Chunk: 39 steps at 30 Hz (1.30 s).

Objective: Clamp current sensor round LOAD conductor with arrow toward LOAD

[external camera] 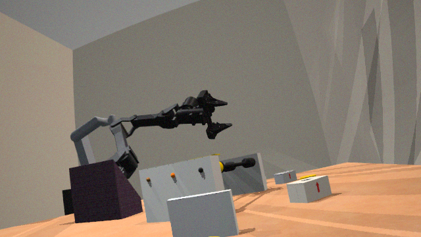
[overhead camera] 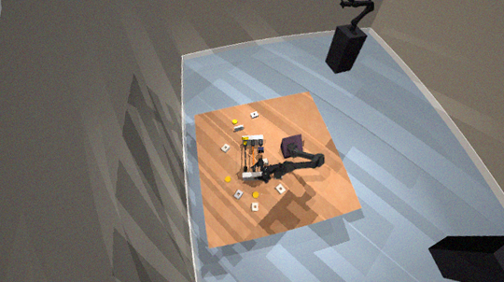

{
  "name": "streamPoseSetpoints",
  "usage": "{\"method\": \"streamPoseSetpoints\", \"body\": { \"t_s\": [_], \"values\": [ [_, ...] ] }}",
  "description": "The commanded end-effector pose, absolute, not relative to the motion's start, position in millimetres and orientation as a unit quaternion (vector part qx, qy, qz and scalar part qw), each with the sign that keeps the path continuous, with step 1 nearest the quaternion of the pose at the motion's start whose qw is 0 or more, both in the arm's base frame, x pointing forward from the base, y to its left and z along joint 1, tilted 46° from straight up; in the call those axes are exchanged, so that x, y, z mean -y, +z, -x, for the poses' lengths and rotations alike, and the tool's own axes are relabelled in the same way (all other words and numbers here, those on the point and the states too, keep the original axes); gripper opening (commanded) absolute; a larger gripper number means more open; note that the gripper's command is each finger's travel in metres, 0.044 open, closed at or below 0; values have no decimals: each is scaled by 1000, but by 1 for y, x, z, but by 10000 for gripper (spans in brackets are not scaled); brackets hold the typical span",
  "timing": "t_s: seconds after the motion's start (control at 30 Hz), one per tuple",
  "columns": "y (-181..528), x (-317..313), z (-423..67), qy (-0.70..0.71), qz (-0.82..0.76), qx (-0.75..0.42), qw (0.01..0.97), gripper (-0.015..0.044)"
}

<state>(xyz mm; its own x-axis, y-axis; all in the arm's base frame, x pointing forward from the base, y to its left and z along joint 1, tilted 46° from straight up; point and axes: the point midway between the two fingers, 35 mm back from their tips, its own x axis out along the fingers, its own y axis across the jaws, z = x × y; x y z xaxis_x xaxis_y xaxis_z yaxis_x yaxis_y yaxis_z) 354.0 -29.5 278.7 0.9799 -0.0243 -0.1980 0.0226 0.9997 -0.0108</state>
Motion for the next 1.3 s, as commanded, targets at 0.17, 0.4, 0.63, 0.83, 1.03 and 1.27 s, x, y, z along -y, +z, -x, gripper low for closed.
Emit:
{"method": "streamPoseSetpoints", "body": {
  "t_s": [0.17,0.4,0.63,0.83,1.03,1.27],
  "values": [
    [164,118,-389,-28,-75,-345,935,440],
    [81,179,-372,-24,-205,-472,857,440],
    [9,223,-333,-3,-371,-533,760,440],
    [-18,237,-314,4,-451,-538,712,440],
    [-18,237,-314,4,-451,-538,712,440],
    [-18,237,-314,4,-451,-538,712,440]
  ]
}}
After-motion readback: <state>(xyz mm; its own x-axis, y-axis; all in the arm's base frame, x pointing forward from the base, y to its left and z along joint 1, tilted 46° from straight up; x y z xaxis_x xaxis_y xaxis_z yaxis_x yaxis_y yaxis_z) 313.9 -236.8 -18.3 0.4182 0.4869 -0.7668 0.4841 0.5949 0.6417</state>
